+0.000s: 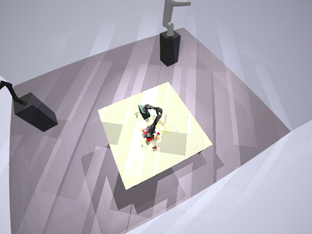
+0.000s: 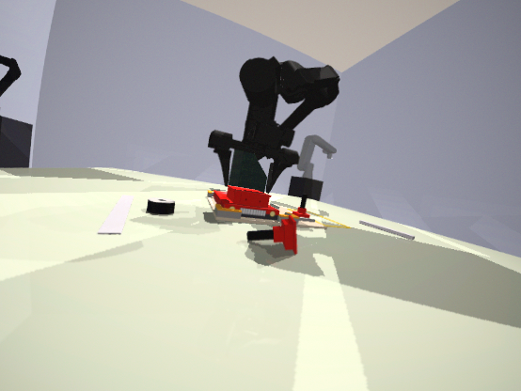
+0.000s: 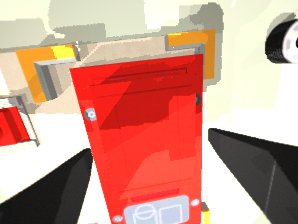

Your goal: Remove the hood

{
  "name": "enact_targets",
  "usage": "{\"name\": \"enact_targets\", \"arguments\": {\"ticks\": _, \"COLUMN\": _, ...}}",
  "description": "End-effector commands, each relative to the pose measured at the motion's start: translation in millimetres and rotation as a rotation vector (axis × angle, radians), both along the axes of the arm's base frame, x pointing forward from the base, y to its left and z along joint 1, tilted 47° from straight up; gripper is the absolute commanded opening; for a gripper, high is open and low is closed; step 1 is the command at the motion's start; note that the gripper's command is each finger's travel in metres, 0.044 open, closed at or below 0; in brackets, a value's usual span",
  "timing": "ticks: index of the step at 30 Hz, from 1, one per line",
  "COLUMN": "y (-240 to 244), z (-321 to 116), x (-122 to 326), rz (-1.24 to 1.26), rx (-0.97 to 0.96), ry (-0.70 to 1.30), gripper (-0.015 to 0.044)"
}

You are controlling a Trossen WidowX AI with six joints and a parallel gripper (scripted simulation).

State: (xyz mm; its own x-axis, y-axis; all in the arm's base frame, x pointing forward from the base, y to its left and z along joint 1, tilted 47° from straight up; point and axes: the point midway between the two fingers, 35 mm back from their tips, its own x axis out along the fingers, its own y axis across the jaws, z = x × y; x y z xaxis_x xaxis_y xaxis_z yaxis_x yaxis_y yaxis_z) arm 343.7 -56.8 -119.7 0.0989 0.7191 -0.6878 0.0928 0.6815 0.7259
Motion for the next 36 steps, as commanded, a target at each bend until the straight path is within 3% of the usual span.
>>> {"name": "enact_targets", "arguments": {"ticks": 1, "y": 2, "z": -2, "x": 0, "rz": -0.004, "rx": 0.003, "ry": 0.002, "gripper": 0.044}}
{"name": "enact_targets", "arguments": {"ticks": 29, "y": 12, "z": -11, "x": 1, "rz": -0.003, "rx": 0.004, "ry": 0.002, "gripper": 0.044}}
{"name": "enact_targets", "arguments": {"ticks": 33, "y": 10, "z": -10, "x": 1, "rz": 0.0, "rx": 0.001, "ry": 0.0, "gripper": 0.0335}}
{"name": "enact_targets", "arguments": {"ticks": 36, "y": 10, "z": -10, "x": 1, "rz": 0.0, "rx": 0.001, "ry": 0.0, "gripper": 0.0315}}
